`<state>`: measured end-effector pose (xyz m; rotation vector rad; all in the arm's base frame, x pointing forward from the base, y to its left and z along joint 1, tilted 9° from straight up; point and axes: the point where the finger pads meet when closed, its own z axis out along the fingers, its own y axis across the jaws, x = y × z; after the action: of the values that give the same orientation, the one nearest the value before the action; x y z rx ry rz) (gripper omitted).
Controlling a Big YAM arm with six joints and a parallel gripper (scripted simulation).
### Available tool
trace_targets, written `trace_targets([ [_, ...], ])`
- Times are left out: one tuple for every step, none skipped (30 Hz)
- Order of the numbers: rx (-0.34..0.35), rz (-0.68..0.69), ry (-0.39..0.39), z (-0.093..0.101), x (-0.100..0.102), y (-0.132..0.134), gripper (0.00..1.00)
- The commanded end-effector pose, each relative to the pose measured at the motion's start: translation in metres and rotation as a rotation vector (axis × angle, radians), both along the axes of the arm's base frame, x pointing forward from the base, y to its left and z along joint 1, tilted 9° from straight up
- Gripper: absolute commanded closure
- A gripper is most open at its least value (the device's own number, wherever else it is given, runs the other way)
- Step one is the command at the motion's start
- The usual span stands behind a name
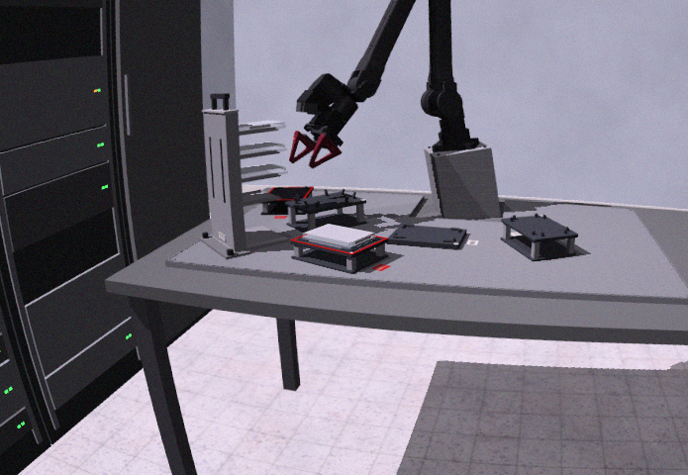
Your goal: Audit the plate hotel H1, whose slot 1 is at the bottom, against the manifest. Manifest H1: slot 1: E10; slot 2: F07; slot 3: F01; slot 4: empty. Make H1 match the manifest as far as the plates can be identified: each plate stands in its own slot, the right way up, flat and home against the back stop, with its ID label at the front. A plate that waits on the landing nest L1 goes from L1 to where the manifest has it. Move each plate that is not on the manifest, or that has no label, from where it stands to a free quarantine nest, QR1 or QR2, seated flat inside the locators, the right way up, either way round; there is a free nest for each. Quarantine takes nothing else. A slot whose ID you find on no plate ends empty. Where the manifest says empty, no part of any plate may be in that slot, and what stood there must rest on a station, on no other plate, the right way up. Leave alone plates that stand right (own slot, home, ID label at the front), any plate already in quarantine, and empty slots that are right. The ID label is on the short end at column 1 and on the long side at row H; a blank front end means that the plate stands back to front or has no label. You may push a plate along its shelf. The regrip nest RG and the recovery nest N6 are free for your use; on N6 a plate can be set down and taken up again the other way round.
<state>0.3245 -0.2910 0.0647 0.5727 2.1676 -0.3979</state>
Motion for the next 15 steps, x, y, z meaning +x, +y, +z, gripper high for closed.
trace_targets([
  [-0.035, -0.002, -0.025, 0.012, -0.005, -0.003, 0.0],
  [-0.035, -0.002, -0.025, 0.012, -0.007, -0.002, 0.0],
  [-0.037, -0.002, -0.027, 0.013, -0.008, -0.001, 0.0],
  [-0.038, -0.002, -0.028, 0.012, -0.009, 0.0, 0.0],
  [-0.037, -0.001, -0.027, 0.012, -0.01, 0.001, 0.0],
  [-0.037, -0.001, -0.026, 0.011, -0.012, 0.002, 0.0],
  [-0.038, -0.002, -0.027, 0.011, -0.013, 0.002, 0.0],
  [-0.038, -0.002, -0.028, 0.011, -0.015, 0.003, 0.0],
  [-0.037, -0.002, -0.026, 0.011, -0.016, 0.004, 0.0],
  [-0.037, -0.002, -0.026, 0.011, -0.016, 0.004, 0.0],
  [-0.037, -0.002, -0.026, 0.011, -0.016, 0.004, 0.0],
  [-0.033, 0.002, -0.027, 0.01, -0.016, 0.007, 0.0],
  [-0.02, 0.002, -0.014, 0.0, -0.016, 0.008, 0.0],
  [-0.016, 0.001, -0.009, -0.004, -0.017, 0.007, 0.0],
  [-0.017, 0.0, -0.009, -0.006, -0.017, 0.007, 0.0],
])
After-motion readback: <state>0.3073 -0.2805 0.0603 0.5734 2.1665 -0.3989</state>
